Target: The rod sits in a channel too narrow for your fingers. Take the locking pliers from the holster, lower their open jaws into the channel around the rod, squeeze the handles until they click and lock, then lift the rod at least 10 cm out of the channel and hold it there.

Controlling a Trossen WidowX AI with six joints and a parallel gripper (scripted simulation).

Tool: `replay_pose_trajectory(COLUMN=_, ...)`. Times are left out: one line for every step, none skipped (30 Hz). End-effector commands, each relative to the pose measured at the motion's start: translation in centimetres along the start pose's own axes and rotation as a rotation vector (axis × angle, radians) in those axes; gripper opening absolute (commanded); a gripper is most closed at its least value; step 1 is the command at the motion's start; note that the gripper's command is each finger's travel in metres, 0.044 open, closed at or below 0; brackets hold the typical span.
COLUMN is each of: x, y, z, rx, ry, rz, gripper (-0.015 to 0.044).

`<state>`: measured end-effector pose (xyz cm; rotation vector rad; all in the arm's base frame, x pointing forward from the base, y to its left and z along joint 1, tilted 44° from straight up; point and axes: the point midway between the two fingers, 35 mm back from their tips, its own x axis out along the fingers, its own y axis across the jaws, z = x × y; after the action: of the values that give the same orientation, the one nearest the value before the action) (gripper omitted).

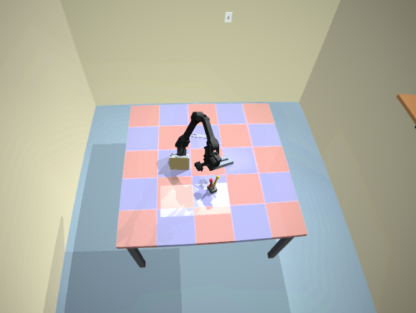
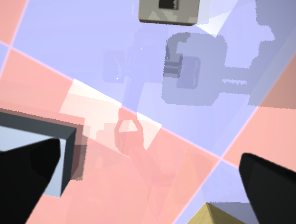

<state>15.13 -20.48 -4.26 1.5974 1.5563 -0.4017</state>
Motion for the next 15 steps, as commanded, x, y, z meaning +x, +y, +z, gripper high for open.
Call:
replay_pose_trajectory(x=0.0, y=-0.1, z=1.5, rx=-0.008, ry=-0.003, rz=-0.003, gripper=0.044)
replay_pose_trajectory(x=0.0, y=-0.1, z=1.7, rx=-0.008, ry=-0.003, rz=-0.003, gripper=0.044)
replay_pose_trajectory(x=0.1, y=-0.1, z=2.1, rx=-0.008, ry=-0.003, rz=-0.003, gripper=0.044)
replay_pose_trajectory(x=0.1, y=-0.1, z=2.5, rx=-0.008, ry=-0.004, rz=-0.003, gripper=0.044)
replay_pose_trajectory(x=0.2, y=0.0, z=2.9, rx=-0.008, ry=-0.004, rz=-0.003, gripper=0.044)
replay_pose_trajectory(x=0.3, y=0.0, z=3.3, rx=-0.008, ry=-0.004, rz=-0.003, gripper=0.044)
replay_pose_trajectory(x=0.3, y=0.0, z=3.7, rx=-0.009, ry=-0.004, rz=-0.003, gripper=0.044)
replay_pose_trajectory(x=0.4, y=0.0, z=4.1, rx=-0.009, ry=-0.005, rz=-0.003, gripper=0.044)
replay_pose_trajectory(x=0.5, y=0.0, z=4.5, rx=-0.009, ry=-0.005, rz=-0.003, gripper=0.044)
replay_pose_trajectory(x=0.5, y=0.0, z=4.8, rx=-0.009, ry=-0.005, rz=-0.003, gripper=0.044)
replay_pose_trajectory(x=0.6, y=0.0, z=5.2, rx=-0.009, ry=-0.006, rz=-0.003, gripper=0.044)
replay_pose_trajectory(x=0.7, y=0.0, z=5.6, rx=-0.009, ry=-0.006, rz=-0.003, gripper=0.044)
replay_pose_trajectory(x=0.7, y=0.0, z=5.9, rx=-0.009, ry=-0.006, rz=-0.003, gripper=0.044)
replay_pose_trajectory(x=0.7, y=0.0, z=6.0, rx=-0.009, ry=-0.006, rz=-0.003, gripper=0.044)
replay_pose_trajectory(x=0.7, y=0.0, z=6.0, rx=-0.009, ry=-0.006, rz=-0.003, gripper=0.044)
